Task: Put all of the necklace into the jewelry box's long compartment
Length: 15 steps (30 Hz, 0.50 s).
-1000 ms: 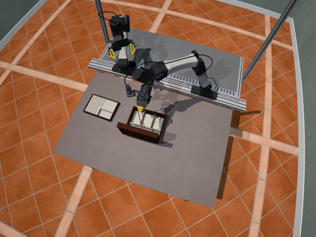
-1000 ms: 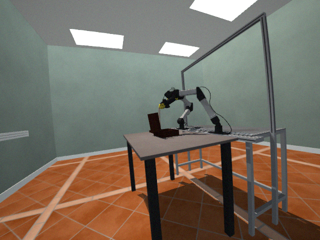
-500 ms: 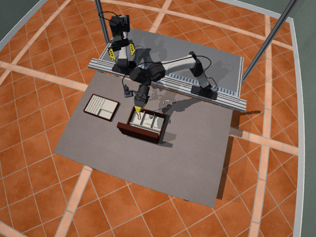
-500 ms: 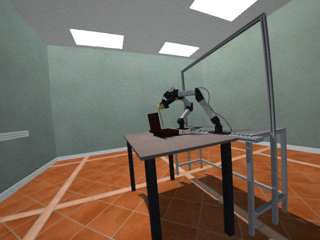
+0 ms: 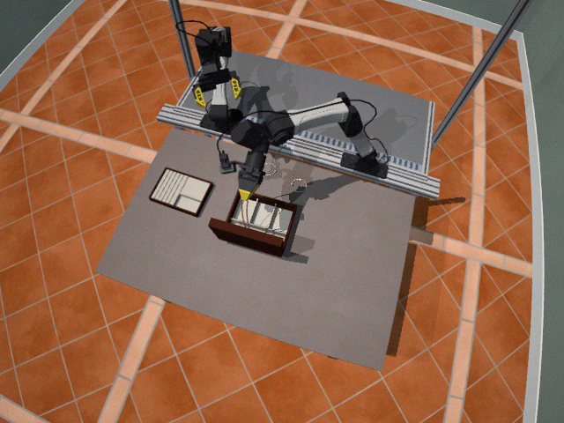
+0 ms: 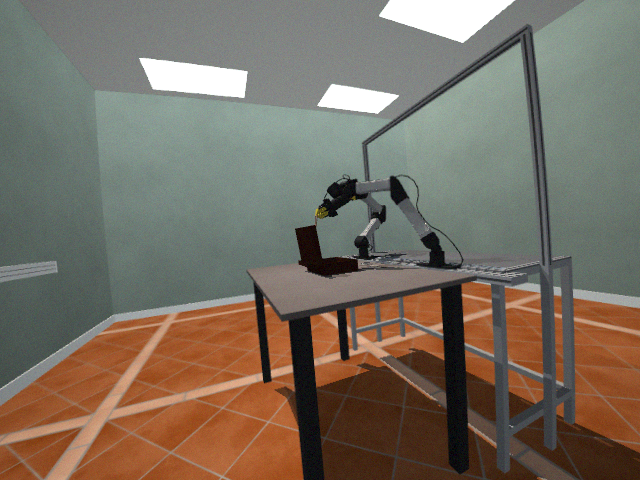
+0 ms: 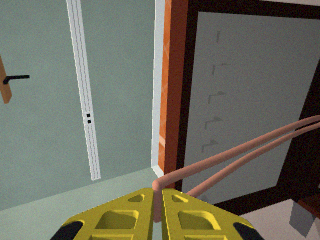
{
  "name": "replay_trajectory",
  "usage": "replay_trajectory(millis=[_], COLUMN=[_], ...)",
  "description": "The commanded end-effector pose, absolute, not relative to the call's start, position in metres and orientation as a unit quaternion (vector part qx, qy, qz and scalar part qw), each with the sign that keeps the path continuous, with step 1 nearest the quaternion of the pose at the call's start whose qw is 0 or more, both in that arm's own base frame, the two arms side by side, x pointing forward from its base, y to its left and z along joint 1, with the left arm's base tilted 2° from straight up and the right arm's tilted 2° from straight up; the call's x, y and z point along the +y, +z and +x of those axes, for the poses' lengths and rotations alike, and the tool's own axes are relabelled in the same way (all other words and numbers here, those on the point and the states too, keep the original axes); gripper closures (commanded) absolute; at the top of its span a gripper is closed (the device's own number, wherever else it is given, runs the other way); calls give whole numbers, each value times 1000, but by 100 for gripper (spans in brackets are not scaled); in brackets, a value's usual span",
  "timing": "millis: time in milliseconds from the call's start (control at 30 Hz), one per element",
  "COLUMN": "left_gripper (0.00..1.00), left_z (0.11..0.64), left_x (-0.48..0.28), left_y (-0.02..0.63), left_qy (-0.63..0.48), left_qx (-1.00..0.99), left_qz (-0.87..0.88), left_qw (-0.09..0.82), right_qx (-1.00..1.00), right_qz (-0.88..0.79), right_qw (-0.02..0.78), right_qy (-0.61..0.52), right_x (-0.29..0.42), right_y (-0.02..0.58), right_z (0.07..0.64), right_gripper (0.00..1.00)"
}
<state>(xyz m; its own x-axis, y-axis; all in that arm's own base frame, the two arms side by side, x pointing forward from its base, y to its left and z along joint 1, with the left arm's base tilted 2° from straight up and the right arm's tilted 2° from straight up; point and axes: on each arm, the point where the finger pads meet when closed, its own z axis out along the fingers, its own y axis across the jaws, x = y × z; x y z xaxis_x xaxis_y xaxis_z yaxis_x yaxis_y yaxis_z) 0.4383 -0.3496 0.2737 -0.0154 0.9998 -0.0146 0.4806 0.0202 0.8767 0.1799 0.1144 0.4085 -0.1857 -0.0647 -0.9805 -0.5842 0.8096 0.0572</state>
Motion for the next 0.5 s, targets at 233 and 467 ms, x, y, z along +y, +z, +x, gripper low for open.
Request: replay_trajectory(millis=[233, 467], left_gripper=[100, 100], left_z=[446, 449], left_x=[-347, -347], left_y=[259, 217], left_qy=[355, 359], left_qx=[617, 617], left_qz=[581, 593], left_qw=[394, 373], right_qx=[728, 728], right_qz=[-219, -219], right_qw=[612, 612], right_qy=[218, 218], right_x=[113, 113], right_y=[422, 422], right_z=[175, 175], right_gripper=[0, 0])
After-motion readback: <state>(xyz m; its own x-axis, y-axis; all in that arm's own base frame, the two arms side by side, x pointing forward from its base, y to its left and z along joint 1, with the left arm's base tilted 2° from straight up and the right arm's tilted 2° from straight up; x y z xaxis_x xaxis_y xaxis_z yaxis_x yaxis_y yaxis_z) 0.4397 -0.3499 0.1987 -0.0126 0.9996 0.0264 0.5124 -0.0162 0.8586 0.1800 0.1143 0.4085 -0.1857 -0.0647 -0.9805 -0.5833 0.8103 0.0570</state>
